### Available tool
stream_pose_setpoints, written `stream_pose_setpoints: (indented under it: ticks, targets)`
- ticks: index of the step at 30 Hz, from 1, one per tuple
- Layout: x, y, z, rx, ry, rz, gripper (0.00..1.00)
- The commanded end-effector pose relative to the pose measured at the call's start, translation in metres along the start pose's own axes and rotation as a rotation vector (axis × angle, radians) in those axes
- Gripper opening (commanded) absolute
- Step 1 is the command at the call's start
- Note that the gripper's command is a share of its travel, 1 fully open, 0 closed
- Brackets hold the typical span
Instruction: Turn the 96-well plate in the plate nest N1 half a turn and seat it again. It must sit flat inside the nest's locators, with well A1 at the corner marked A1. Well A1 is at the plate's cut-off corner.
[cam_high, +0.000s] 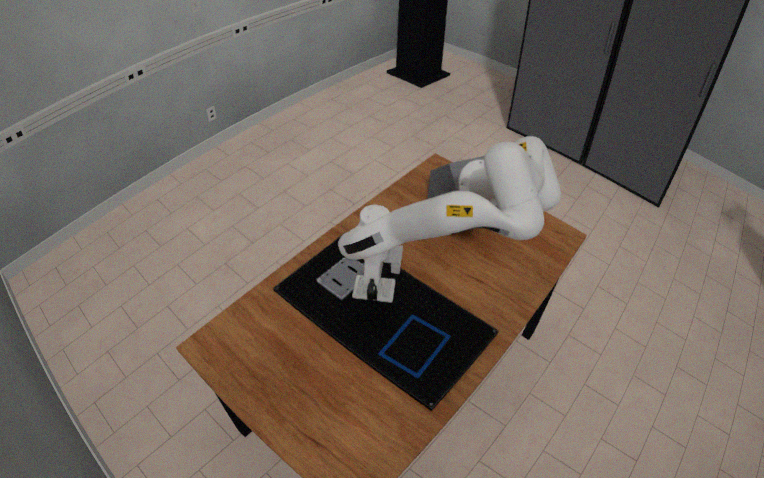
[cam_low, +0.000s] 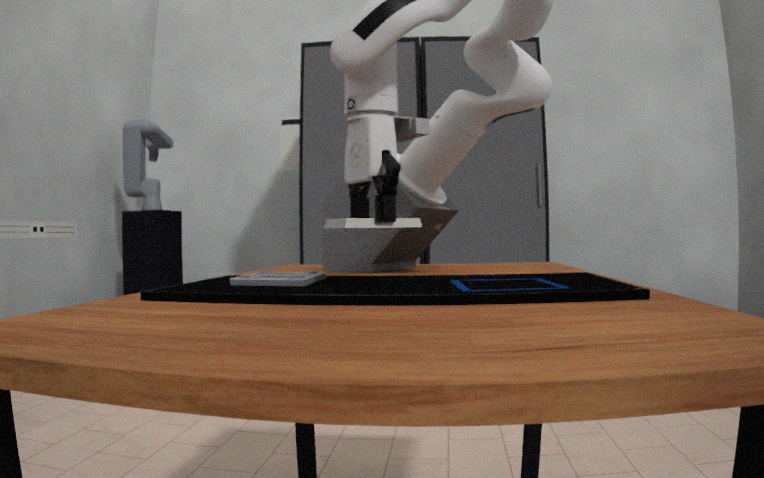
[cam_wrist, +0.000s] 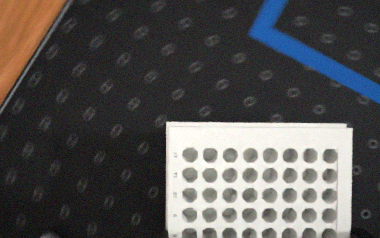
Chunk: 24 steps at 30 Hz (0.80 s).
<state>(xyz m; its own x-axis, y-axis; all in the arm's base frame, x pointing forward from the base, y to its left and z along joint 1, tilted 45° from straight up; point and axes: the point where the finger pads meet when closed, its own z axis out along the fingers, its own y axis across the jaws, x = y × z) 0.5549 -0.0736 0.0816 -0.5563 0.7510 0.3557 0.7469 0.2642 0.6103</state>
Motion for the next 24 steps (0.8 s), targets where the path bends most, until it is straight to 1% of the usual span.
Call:
stream_pose_setpoints:
  ticks: [1,7,9,24]
  targets:
    - [-0.010,-0.008,-0.001,-0.010,-0.005,-0.135,0.00]
    - [-0.025,-0.022,-0.001,-0.009,-0.007,-0.335,0.00]
    - [-0.025,-0.022,-0.001,-0.009,-0.007,-0.335,0.00]
    - [-0.062,-0.055,-0.003,-0.007,-0.009,-0.835,0.00]
